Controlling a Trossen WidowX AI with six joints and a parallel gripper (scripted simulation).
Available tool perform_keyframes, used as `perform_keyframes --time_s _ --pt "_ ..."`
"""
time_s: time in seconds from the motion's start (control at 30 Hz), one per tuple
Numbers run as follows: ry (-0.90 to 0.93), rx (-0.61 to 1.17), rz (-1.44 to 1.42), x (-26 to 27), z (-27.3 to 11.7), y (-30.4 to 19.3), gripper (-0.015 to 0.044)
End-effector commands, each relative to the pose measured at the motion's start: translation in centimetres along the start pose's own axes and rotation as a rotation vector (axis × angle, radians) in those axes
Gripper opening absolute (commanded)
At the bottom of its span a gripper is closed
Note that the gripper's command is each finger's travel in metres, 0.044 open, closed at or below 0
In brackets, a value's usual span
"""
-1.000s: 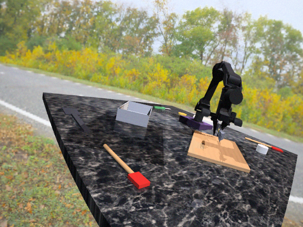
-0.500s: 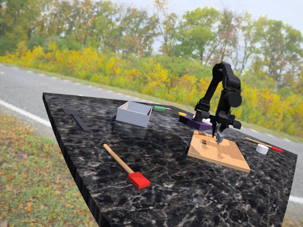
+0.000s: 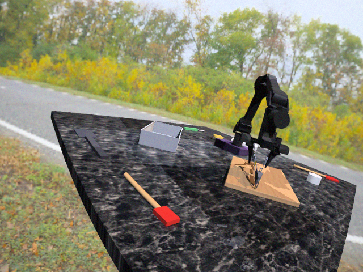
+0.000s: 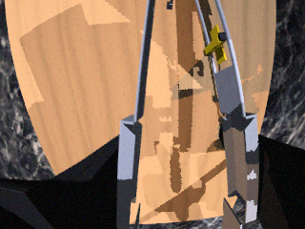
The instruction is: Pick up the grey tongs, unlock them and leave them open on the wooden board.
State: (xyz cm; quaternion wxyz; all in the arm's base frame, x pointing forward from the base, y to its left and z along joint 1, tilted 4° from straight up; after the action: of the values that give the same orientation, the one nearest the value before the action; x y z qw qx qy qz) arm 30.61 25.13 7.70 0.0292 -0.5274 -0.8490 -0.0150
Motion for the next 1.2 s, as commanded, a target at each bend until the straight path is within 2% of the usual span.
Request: perform_keyframes --time_s 0.0,0.07,0.27,0.47,0.67,0.83,1.0,1.17 --pt "0.001 0.0 0.0 0.0 0.0 0.0 0.0401" --pt "0.001 0.0 0.0 0.0 0.0 0.0 0.044" --pt "-0.001 -0.004 0.003 -1.2 -0.9 0.4 0.044" --pt "-0.009 -0.004 0.005 -8.3 -6.2 1.3 0.044" --pt "-0.013 0.002 0.005 -14.8 -11.2 0.0 0.044" --pt "-0.013 -0.001 0.005 -15.0 -11.5 -0.1 0.044" --pt "-0.019 -0.036 0.01 -14.8 -14.8 -0.5 0.044" --pt "-0.019 -0.039 0.01 -14.8 -15.0 -0.6 0.044"
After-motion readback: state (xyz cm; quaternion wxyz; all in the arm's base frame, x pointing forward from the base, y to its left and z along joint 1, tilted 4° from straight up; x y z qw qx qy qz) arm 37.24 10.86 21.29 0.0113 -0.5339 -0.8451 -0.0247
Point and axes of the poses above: the point midway between the two fingers, 35 mm back from their tips, its own z axis out along the fingers, its own x axis across the jaws, y = z × x, the point moved 3 cm from there along -z, back along the fingers
